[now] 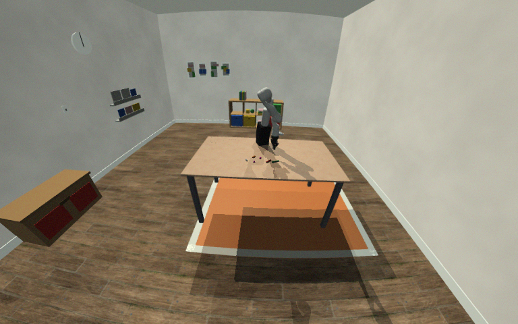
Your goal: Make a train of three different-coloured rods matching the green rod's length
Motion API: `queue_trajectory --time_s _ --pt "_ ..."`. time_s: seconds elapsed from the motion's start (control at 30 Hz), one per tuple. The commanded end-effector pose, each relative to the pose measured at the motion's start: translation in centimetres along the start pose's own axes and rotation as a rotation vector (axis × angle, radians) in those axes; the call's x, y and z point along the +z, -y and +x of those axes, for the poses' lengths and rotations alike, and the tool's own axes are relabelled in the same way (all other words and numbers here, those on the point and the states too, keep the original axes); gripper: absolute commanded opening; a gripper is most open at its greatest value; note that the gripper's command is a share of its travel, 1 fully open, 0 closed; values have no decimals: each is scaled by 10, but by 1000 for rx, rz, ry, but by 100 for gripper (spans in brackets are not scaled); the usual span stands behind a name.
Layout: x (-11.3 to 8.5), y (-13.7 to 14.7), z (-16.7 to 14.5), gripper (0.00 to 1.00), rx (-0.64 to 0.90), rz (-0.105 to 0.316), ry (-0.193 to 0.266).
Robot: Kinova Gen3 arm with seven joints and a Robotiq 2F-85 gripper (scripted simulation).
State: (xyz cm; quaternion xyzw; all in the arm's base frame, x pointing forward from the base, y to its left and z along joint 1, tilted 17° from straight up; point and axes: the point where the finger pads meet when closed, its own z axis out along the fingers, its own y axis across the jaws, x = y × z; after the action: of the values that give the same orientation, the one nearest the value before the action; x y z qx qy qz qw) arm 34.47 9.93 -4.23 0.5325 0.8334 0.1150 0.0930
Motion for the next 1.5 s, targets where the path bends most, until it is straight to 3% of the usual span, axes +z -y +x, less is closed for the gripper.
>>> queue_trajectory --time_s 0.0,0.67,1.17,1.47 --pt "0 0 2 5 -4 1 -2" --pt "11 0 2 5 -4 1 -2" --pt "72 0 2 5 -4 1 -2" --pt "87 0 2 5 -4 1 -2"
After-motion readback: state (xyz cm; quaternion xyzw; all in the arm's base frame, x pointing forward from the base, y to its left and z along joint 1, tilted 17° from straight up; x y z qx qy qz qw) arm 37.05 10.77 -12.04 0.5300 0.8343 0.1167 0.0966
